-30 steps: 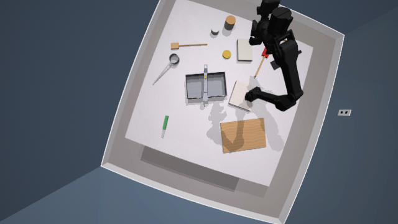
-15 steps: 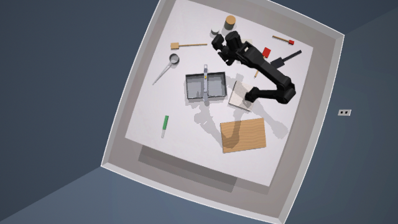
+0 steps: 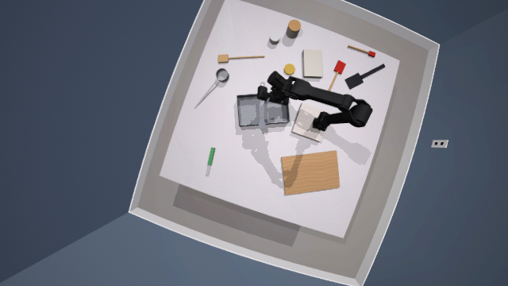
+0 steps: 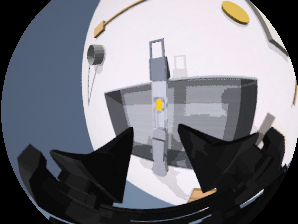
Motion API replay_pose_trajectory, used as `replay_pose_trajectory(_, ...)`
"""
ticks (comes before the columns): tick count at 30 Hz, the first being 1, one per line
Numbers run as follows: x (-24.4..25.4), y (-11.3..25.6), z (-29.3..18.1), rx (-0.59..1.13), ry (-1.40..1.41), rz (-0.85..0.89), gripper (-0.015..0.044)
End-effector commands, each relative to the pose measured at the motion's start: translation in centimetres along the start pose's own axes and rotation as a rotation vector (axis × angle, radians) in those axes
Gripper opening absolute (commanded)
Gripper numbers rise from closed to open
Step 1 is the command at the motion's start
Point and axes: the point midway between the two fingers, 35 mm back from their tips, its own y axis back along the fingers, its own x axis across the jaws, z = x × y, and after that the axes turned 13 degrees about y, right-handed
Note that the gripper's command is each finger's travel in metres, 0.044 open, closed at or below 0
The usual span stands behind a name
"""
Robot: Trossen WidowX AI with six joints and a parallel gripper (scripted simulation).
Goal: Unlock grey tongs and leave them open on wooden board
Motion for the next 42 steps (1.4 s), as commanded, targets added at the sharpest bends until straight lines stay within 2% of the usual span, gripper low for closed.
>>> replay_pose_trajectory(1,-0.3,-0.5,-0.7,0.028,0.020,-0.001,0.0260)
replay_pose_trajectory(14,-0.8,-0.3,-0.8,0.026,0.021,-0.003,0.0260)
replay_pose_trajectory(42,-0.6,-4.8,-0.8,0.026,0.021,-0.002,0.0260)
